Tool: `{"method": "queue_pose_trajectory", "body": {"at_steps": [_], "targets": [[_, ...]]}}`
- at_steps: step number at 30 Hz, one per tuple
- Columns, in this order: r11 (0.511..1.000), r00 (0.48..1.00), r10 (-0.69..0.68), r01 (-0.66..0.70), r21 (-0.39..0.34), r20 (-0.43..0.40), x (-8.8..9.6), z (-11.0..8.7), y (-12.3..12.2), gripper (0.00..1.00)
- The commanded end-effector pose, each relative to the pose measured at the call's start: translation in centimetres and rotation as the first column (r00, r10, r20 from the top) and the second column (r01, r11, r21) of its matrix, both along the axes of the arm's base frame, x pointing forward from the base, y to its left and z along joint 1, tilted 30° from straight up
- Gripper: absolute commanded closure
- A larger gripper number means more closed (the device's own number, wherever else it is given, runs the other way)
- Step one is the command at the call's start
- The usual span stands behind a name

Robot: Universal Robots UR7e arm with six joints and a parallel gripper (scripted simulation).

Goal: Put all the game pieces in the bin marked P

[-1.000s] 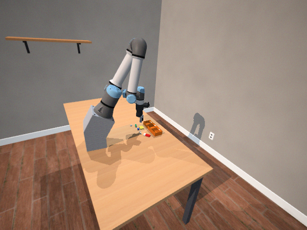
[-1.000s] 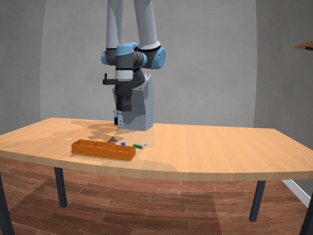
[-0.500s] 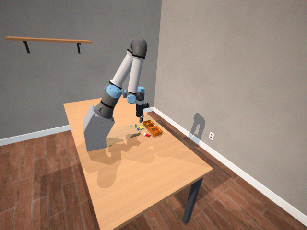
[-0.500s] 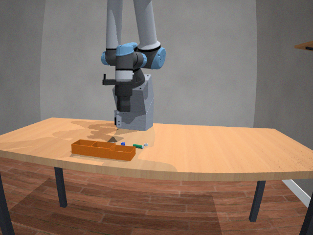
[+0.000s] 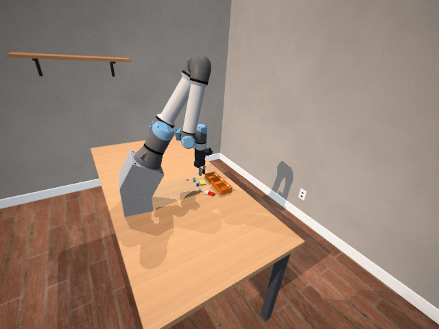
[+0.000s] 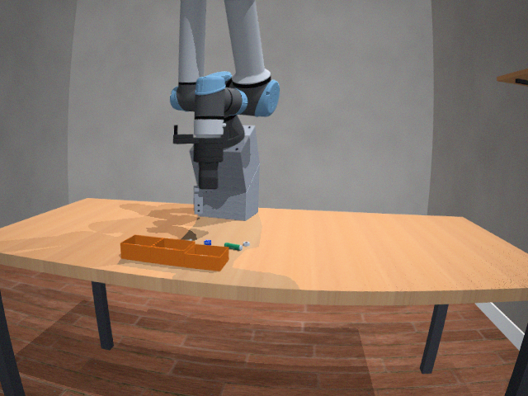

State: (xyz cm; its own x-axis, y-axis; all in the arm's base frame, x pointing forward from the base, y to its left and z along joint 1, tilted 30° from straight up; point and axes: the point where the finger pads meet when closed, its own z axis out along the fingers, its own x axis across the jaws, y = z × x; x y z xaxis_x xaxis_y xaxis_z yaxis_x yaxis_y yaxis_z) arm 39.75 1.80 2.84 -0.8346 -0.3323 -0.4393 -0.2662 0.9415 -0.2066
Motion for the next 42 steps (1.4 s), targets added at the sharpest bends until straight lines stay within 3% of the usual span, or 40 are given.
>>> {"method": "queue_pose_trajectory", "body": {"at_steps": [1,23,40,42], "targets": [[0.988,0.990,-0.141,0.141,0.067,0.005,-0.12,-0.15,-0.12,0.36],[0.919,0.936,-0.352,0.347,0.187,-0.008,-0.42,-0.56,-0.23,0.36],[0.816,0.856,-0.515,0.504,0.283,-0.039,-0.71,-0.98,-0.16,0.36],[0.787,0.833,-0.551,0.538,0.304,-0.049,-0.71,-0.99,-0.16,0.36]]}}
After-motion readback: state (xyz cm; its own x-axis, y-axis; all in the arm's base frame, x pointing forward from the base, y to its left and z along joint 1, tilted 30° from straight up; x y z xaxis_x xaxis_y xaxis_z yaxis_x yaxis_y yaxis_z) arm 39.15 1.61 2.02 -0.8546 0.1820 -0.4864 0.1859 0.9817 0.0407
